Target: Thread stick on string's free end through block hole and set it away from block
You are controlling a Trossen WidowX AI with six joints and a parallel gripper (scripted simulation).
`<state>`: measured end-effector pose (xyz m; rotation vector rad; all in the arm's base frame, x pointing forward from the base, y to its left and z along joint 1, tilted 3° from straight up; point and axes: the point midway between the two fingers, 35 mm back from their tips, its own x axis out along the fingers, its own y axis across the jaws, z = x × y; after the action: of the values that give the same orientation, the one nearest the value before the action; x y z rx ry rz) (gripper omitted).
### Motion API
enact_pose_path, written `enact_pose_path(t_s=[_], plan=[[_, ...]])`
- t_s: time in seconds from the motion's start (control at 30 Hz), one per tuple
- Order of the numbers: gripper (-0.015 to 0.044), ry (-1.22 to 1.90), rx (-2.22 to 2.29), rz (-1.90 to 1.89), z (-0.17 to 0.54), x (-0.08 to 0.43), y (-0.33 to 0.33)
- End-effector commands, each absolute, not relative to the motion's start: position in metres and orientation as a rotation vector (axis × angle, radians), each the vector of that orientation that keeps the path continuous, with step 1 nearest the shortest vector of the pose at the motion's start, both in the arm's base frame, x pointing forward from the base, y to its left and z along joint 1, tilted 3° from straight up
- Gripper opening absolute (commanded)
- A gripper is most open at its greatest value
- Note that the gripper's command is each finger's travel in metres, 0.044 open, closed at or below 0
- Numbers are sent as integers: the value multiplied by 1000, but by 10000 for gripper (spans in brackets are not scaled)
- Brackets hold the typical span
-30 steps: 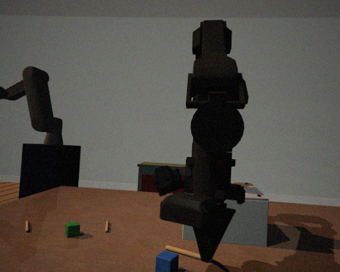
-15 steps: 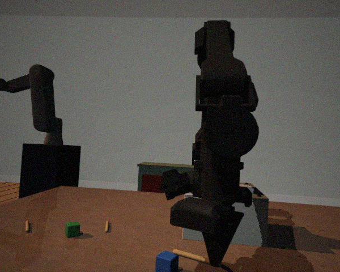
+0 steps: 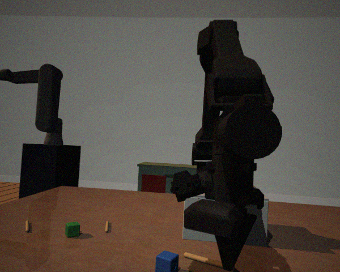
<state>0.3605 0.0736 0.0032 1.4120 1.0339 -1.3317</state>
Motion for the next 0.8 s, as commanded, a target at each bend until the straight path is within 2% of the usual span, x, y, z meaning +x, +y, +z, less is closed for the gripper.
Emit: enact_pose_path(t_s=[0.0,0.77], plan=[[0,1032,1421,-1326,5,364,80],[0,1036,1430,-1324,6,370,109]])
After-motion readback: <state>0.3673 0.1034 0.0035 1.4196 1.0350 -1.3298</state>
